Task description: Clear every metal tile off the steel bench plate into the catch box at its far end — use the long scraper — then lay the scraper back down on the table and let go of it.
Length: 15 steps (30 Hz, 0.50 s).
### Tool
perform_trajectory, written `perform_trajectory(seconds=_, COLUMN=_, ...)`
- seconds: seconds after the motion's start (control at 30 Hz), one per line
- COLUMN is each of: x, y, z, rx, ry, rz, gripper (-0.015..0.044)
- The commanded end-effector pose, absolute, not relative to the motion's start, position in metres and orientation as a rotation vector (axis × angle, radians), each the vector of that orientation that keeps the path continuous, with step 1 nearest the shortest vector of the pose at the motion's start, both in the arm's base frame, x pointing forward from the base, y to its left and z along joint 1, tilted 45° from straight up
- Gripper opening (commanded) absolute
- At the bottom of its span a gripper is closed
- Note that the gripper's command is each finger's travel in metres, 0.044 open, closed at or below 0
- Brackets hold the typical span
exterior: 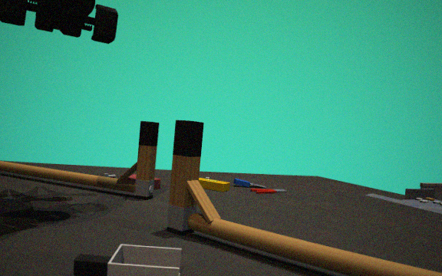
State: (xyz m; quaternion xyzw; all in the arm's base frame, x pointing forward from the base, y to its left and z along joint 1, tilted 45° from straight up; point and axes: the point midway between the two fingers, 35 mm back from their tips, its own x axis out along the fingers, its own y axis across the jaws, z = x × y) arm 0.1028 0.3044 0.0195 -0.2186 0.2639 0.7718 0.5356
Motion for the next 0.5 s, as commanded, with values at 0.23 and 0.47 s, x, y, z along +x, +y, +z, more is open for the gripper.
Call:
perform_trajectory(seconds=0.23, x=0.145, y=0.309, z=0.022, rx=-0.515, ry=0.719, rz=1.673, gripper=0.0)
perform_trajectory(seconds=0.47, x=0.166, y=0.31, z=0.023, rx=-0.517, ry=0.767, rz=1.586, gripper=0.0)
